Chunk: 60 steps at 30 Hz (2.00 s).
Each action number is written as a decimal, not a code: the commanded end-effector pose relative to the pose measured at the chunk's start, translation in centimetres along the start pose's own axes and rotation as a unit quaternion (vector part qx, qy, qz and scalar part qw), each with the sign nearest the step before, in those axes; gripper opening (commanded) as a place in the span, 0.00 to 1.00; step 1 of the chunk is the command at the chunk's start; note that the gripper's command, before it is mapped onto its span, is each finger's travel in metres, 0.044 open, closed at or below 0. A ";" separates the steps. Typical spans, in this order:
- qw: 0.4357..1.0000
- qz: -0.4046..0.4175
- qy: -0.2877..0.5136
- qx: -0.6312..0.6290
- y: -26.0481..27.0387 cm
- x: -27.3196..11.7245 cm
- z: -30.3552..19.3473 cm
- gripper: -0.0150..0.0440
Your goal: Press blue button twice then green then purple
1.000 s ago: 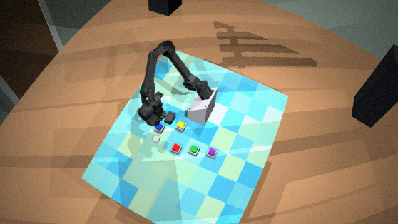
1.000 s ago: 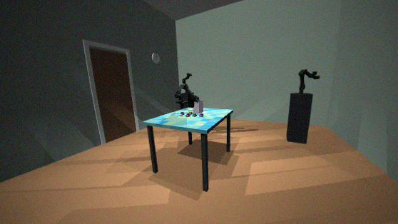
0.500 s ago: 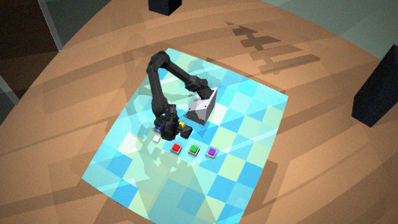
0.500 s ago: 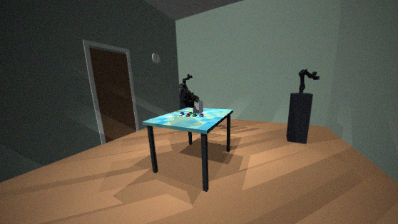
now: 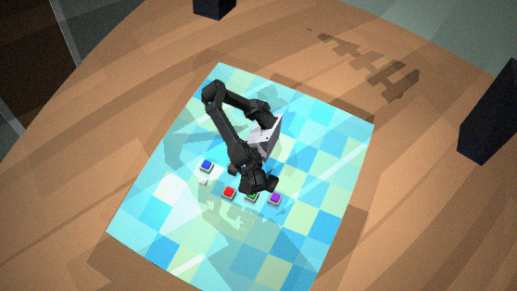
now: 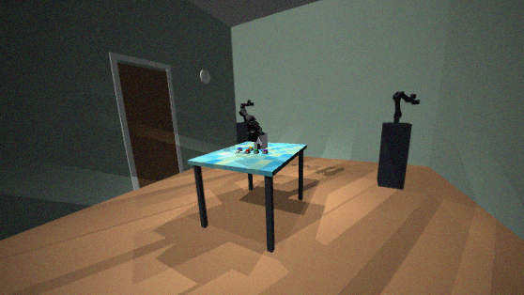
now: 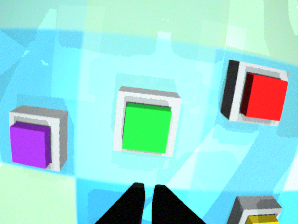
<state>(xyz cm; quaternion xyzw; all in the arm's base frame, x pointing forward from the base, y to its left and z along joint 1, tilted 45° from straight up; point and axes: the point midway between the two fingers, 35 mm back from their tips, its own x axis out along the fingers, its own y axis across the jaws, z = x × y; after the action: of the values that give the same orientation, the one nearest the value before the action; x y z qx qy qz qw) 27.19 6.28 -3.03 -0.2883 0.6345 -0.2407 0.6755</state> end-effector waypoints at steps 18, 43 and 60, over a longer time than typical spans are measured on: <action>1.000 -0.004 0.003 -0.001 -0.2 7.5 -0.2 0.29; 1.000 -0.005 0.003 -0.001 -0.2 9.0 -0.3 0.29; 1.000 -0.002 0.003 -0.001 0.0 0.6 -0.1 0.29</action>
<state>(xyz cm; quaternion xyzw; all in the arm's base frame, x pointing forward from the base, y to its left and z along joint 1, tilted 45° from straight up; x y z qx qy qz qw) 26.87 3.18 -5.76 -0.2944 0.6442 -0.2481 0.6609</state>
